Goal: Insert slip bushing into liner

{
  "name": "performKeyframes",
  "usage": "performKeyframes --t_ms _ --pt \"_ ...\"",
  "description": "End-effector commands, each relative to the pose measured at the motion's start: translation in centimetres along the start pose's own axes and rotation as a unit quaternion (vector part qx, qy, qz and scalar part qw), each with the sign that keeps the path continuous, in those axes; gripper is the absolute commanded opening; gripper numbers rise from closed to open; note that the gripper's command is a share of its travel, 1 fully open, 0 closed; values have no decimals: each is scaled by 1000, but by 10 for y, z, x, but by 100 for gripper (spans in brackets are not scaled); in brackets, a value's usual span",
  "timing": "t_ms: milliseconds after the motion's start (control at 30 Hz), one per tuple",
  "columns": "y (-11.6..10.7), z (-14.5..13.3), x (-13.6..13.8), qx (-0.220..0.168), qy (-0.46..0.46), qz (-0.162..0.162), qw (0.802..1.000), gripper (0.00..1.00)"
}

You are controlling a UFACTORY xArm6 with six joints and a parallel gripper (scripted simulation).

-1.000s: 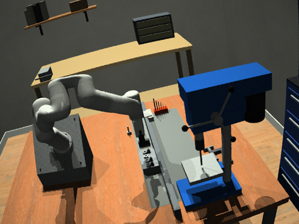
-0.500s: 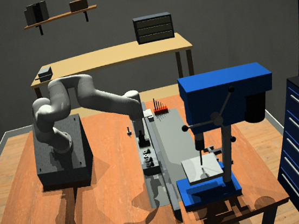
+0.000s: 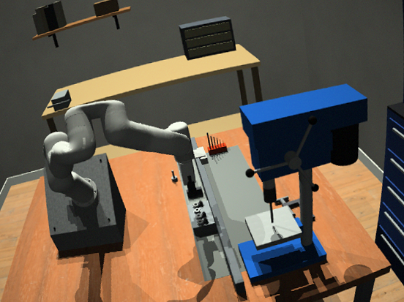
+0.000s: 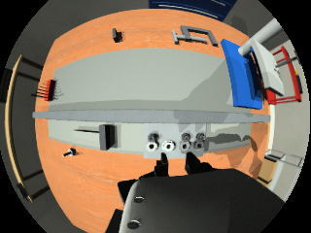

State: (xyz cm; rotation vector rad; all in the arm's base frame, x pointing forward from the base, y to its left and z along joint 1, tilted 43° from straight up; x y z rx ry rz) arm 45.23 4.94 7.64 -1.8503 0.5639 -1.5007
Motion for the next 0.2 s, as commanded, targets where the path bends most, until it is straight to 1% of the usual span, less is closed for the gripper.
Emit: performKeyframes --t_ms 0,167 --pt "-1 1 0 2 0 0 1000 36" --pt "-1 1 0 2 0 0 1000 36"
Point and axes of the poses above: the point where the finger pads meet when closed, its own y axis out along the fingers, its own x axis across the jaws, z = x × y, the point moved 10 cm from there along -y, back along the fingers, and after that the axes turned 5 degrees about -y, right-handed, at the moved point
